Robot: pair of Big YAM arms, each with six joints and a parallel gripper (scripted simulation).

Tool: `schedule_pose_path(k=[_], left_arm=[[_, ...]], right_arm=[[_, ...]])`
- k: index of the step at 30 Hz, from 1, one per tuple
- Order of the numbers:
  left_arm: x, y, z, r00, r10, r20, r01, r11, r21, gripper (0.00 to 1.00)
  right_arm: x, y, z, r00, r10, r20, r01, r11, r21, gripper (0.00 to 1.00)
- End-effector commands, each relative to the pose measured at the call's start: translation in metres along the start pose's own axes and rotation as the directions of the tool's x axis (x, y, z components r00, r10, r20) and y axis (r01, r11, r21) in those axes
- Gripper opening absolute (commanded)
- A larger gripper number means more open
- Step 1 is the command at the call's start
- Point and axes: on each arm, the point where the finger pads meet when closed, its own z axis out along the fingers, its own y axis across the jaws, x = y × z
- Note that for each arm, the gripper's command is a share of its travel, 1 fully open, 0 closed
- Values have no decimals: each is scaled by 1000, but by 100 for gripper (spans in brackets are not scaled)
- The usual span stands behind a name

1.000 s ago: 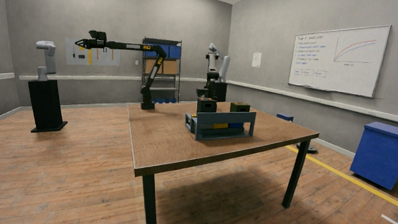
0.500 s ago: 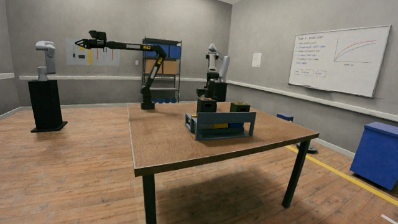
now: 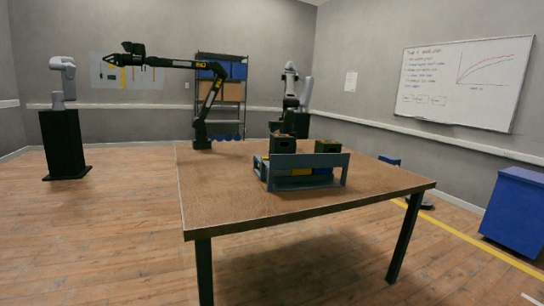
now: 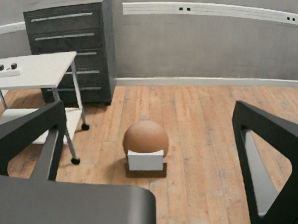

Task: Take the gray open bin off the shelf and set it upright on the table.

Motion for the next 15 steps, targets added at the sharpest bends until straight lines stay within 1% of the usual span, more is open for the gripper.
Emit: schedule_pose_path(k=[1, 12, 15], left_arm=[[-13, 17, -56, 999, 22, 46, -16, 992, -125, 0], [-14, 19, -50, 999, 22, 48, -16, 992, -129, 0], [-14, 21, -52, 999, 22, 48, -16, 991, -131, 0]], right_arm=[[-3, -4, -4, 1000, -17, 20, 17, 1000, 6, 100], [-3, -4, -4, 1000, -17, 20, 17, 1000, 6, 100], [-3, -4, -4, 1000, -17, 20, 17, 1000, 6, 100]])
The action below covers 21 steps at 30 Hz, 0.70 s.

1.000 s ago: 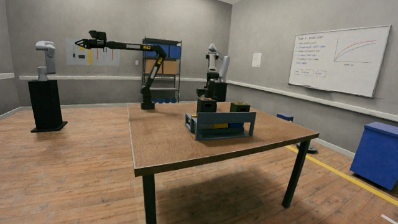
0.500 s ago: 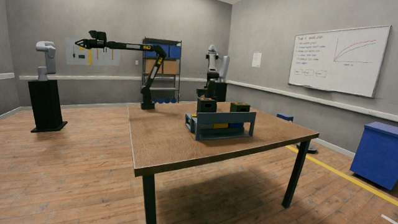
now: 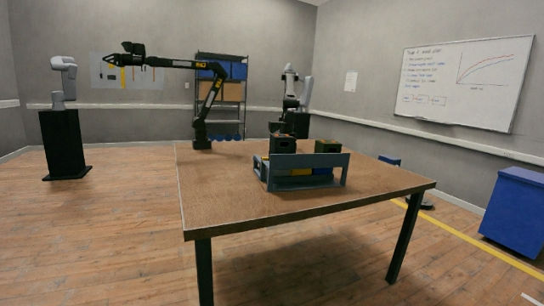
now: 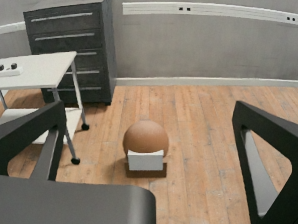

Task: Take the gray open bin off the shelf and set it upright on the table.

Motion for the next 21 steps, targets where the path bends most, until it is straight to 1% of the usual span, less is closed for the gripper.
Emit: schedule_pose_path(k=[1, 2, 6, 9, 19, 21], left_arm=[[-14, 20, -53, 999, 22, 45, -16, 993, -120, 0], [-13, 18, -50, 999, 21, 43, -16, 993, -114, 0], [-14, 21, -52, 999, 21, 46, -16, 992, -123, 0], [-14, 19, -48, 999, 21, 44, -16, 993, -118, 0], [-14, 21, -50, 999, 21, 45, -15, 992, -122, 0], [-13, 19, -46, 999, 21, 42, -16, 993, -114, 0]], right_arm=[[-3, -4, -4, 1000, -17, 20, 17, 1000, 6, 100], [-3, -4, -4, 1000, -17, 20, 17, 1000, 6, 100], [-3, -4, -4, 1000, -17, 20, 17, 1000, 6, 100], [-3, -4, -4, 1000, -17, 20, 17, 1000, 6, 100], [-3, -4, -4, 1000, -17, 20, 17, 1000, 6, 100], [-3, -4, -4, 1000, -17, 20, 17, 1000, 6, 100]])
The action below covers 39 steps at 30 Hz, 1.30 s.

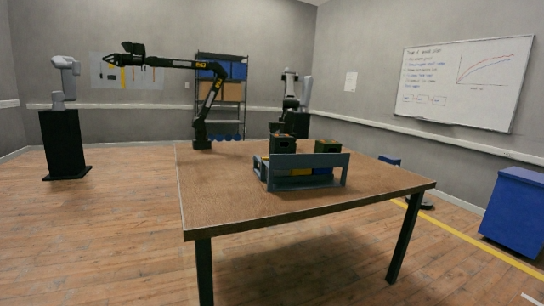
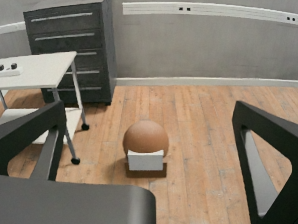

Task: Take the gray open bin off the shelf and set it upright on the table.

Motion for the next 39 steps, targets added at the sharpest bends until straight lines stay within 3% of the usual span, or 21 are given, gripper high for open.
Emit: schedule_pose_path(k=[1, 14, 23, 39], left_arm=[[-13, 20, -47, 999, 20, 40, -16, 994, -110, 0], [-14, 20, -41, 999, 20, 36, -16, 995, -98, 0], [-12, 17, -24, 1000, 19, 25, -17, 998, -67, 0], [-11, 14, -24, 1000, 19, 22, -18, 998, -61, 0]], right_arm=[[-3, -4, -4, 1000, -17, 20, 17, 1000, 6, 100], [-3, -4, -4, 1000, -17, 20, 17, 1000, 6, 100], [-3, -4, -4, 1000, -17, 20, 17, 1000, 6, 100], [-3, -4, -4, 1000, -17, 20, 17, 1000, 6, 100]])
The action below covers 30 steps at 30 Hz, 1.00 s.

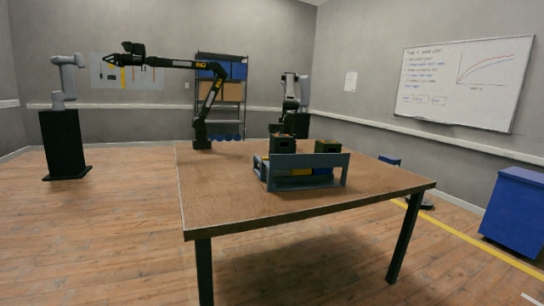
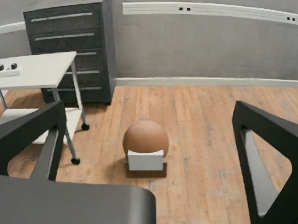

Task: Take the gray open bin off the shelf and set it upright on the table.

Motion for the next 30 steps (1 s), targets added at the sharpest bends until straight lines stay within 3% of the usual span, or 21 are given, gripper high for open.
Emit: schedule_pose_path(k=[1, 30], left_arm=[[-11, 15, -30, 999, 19, 25, -17, 997, -70, 0], [-12, 17, -31, 1000, 19, 24, -18, 997, -70, 0]], right_arm=[[-3, -4, -4, 1000, -17, 20, 17, 1000, 6, 100], [-3, -4, -4, 1000, -17, 20, 17, 1000, 6, 100]])
